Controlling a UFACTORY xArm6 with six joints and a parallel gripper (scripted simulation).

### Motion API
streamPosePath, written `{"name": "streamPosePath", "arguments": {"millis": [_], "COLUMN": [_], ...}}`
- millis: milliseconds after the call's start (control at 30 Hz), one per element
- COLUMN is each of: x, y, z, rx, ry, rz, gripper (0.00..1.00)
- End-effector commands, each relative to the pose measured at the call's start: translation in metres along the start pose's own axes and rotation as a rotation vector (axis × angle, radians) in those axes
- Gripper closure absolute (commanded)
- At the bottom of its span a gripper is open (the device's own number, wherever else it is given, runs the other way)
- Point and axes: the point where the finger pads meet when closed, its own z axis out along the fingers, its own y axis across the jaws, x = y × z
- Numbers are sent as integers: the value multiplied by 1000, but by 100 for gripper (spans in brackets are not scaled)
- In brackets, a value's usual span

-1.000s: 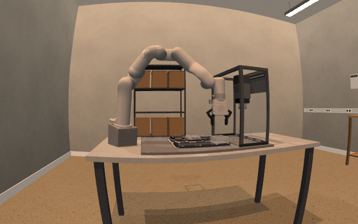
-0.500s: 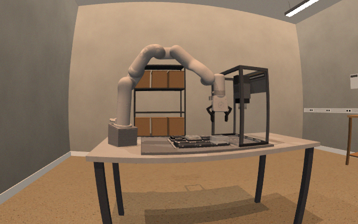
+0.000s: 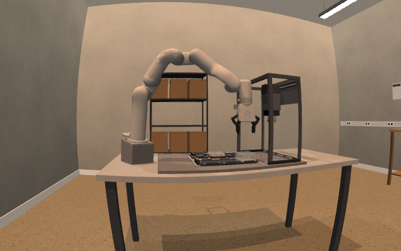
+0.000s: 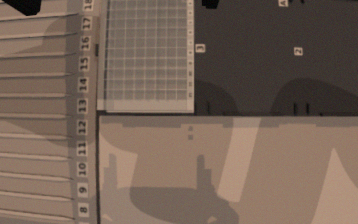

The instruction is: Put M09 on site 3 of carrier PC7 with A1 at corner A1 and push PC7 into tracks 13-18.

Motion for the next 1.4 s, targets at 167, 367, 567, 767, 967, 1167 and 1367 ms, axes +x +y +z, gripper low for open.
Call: {"name": "streamPosePath", "arguments": {"millis": [167, 367, 567, 767, 967, 1167, 1367], "x": [0, 10, 29, 49, 63, 83, 99], "y": [1, -9, -30, -51, -65, -86, -103], "z": [-3, 1, 10, 18, 24, 32, 39], "rx": [-5, -5, -4, -4, -4, -4, -4], "ry": [-1, -1, -1, 0, 0, 0, 0], "rz": [0, 12, 12, 12, 12, 12, 12], "gripper": [0, 0, 0, 0, 0, 0, 0]}}
